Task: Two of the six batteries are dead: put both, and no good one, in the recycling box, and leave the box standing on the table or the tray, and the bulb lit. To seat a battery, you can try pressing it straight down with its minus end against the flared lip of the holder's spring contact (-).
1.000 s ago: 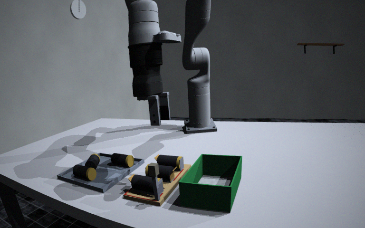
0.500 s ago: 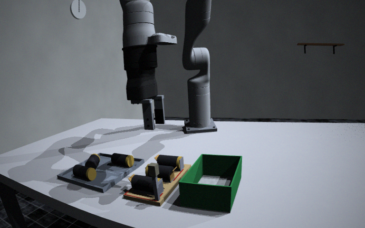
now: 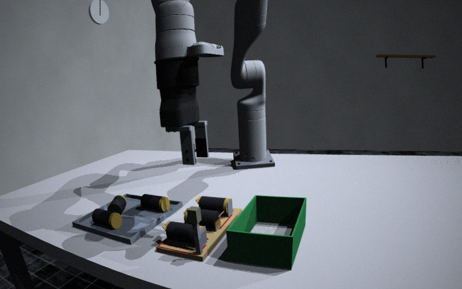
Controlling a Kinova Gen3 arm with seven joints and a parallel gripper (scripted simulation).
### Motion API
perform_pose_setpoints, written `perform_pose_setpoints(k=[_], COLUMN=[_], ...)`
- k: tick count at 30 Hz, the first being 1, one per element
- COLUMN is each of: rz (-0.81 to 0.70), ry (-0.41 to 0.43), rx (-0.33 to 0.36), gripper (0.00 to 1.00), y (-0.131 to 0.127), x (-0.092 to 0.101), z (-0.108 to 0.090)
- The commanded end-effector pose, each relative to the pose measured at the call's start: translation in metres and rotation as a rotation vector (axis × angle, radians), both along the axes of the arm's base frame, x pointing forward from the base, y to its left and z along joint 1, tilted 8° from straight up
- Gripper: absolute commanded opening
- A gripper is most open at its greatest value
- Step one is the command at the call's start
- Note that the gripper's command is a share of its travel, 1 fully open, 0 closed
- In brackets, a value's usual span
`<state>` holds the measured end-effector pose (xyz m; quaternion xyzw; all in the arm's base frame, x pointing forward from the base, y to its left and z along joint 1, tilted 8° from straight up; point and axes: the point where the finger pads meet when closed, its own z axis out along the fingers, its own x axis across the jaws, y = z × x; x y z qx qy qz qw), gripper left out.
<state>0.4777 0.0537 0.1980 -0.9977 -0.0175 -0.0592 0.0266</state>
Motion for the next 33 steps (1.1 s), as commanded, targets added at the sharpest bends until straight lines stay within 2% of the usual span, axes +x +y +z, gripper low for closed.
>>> perform_pose_setpoints(k=[1, 5, 12, 14, 17, 33], rz=[0.0, 0.0, 0.0, 0.0, 0.0, 0.0], ry=[-0.002, -0.002, -0.002, -0.002, -0.002, -0.002], rx=[0.0, 0.0, 0.0, 0.0, 0.0, 0.0], gripper=[0.9, 0.9, 0.9, 0.9, 0.9, 0.9], y=[0.0, 0.001, 0.003, 0.003, 0.004, 0.004], x=[0.0, 0.002, 0.008, 0.008, 0.009, 0.01], z=[0.0, -0.013, -0.062, -0.062, -0.074, -0.076])
